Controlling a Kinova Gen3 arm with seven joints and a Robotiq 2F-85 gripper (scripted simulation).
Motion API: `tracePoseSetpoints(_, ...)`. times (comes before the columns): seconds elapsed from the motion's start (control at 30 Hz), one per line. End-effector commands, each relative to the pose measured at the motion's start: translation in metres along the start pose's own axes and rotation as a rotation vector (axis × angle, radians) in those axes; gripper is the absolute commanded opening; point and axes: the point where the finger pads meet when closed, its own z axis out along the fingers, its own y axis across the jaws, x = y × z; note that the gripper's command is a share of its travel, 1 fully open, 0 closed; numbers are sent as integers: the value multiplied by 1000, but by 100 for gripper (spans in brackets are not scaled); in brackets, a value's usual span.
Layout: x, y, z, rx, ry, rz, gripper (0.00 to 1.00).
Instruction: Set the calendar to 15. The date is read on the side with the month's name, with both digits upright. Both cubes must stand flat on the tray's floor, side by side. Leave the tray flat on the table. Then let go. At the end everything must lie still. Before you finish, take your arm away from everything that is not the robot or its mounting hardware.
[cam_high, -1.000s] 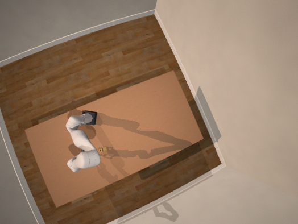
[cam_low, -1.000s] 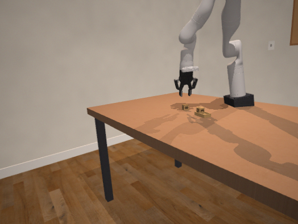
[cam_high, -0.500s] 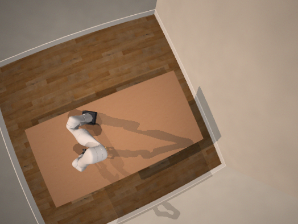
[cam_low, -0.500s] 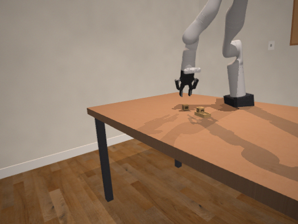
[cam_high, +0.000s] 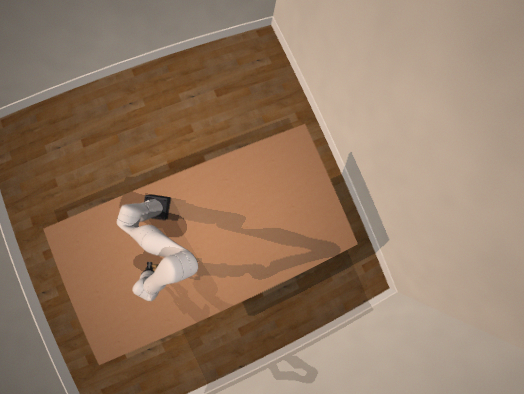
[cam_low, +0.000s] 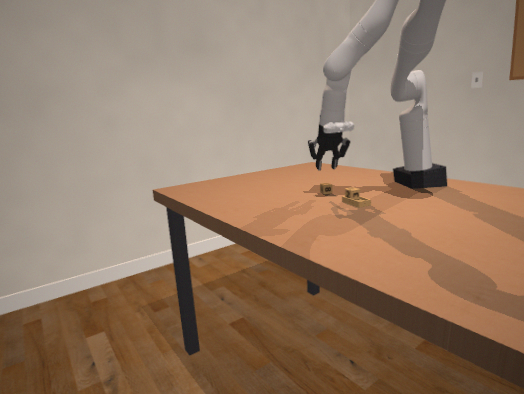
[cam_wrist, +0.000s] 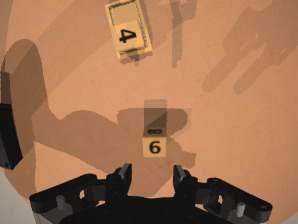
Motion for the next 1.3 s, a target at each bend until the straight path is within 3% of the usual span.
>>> tracePoseSetpoints(0.0,3,0,2,-2,-55,-25,48)
tracePoseSetpoints(0.37,4,1,0,-13,-174,-22,48)
tracePoseSetpoints(0.83,5,1,0,-14,-211,-22,48)
tracePoseSetpoints(1.27,7,1,1,-13,-404,-21,48)
